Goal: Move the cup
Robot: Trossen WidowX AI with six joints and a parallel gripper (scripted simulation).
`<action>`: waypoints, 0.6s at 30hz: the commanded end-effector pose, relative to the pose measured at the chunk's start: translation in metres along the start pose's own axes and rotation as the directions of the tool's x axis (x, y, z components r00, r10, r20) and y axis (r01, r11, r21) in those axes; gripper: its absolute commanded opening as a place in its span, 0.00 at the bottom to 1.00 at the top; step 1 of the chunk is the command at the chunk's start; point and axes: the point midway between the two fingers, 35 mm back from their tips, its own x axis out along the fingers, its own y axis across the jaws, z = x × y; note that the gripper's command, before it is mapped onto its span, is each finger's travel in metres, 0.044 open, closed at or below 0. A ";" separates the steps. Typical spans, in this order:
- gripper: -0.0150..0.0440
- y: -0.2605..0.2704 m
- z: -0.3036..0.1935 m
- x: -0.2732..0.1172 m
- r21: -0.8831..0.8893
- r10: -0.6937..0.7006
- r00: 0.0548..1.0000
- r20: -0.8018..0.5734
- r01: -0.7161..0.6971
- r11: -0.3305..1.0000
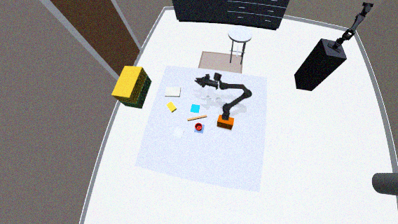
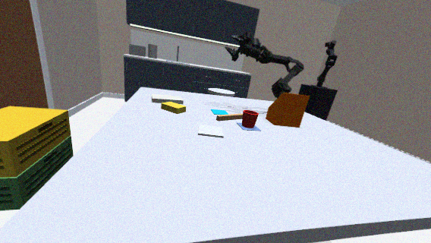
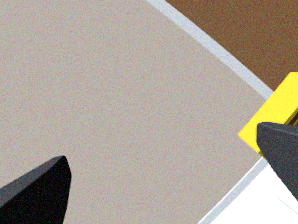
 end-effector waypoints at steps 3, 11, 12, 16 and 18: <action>0.80 0.005 -0.027 0.014 0.098 0.002 0.993 -0.115 0.009 0.995; 0.50 0.041 -0.167 0.041 0.359 -0.013 0.776 -0.631 0.307 0.882; 0.50 0.046 -0.184 0.039 0.357 -0.022 0.731 -0.682 0.359 0.862; 0.50 0.060 -0.242 0.025 0.285 -0.076 0.546 -0.835 0.546 0.788; 0.50 0.065 -0.266 0.015 0.223 -0.113 0.452 -0.885 0.624 0.749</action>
